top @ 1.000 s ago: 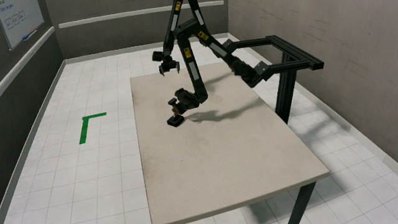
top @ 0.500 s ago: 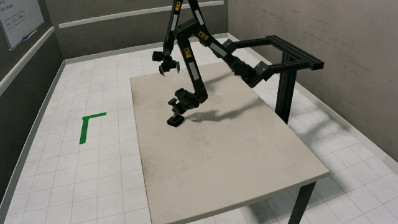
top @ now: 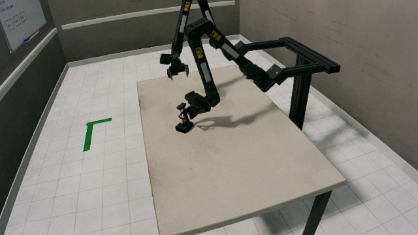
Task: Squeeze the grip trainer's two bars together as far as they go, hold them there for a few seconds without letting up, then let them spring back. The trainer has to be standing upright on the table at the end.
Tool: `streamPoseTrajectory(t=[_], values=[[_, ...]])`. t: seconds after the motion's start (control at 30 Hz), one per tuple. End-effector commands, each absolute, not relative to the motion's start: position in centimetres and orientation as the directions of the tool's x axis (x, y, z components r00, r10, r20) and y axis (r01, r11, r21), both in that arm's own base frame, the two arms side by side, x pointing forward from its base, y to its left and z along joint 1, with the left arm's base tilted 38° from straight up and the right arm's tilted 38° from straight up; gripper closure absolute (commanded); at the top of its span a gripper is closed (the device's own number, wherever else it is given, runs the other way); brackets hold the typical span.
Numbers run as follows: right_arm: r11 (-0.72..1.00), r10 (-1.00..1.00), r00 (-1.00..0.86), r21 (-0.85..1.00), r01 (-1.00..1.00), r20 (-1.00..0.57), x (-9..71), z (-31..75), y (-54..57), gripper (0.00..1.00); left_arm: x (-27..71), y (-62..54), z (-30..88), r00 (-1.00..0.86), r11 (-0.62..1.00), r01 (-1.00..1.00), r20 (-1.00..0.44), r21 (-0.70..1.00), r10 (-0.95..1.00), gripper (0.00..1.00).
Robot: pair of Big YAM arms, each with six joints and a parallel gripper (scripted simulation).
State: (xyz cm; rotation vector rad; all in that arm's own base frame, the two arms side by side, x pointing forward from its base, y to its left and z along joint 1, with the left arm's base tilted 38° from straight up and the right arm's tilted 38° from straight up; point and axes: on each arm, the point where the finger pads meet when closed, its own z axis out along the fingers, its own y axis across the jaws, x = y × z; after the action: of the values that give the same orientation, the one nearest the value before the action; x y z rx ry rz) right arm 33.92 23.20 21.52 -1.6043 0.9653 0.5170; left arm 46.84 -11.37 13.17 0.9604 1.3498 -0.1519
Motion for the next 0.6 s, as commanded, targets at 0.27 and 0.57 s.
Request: streamPoseTrajectory(t=[0.27,0.57], values=[[-0.085,-0.230,0.653,-0.653,-0.753,-0.722,32.7,24.4,24.7,0.00,40.3,-5.7,13.6,0.260,0.629,0.607,-0.869,0.487,0.421,0.08],[-0.125,-0.179,0.659,-0.647,-0.752,-0.730,31.4,24.2,25.3,0.00,38.0,-4.7,14.5,0.226,0.651,0.614,-0.890,0.446,0.396,0.08]])
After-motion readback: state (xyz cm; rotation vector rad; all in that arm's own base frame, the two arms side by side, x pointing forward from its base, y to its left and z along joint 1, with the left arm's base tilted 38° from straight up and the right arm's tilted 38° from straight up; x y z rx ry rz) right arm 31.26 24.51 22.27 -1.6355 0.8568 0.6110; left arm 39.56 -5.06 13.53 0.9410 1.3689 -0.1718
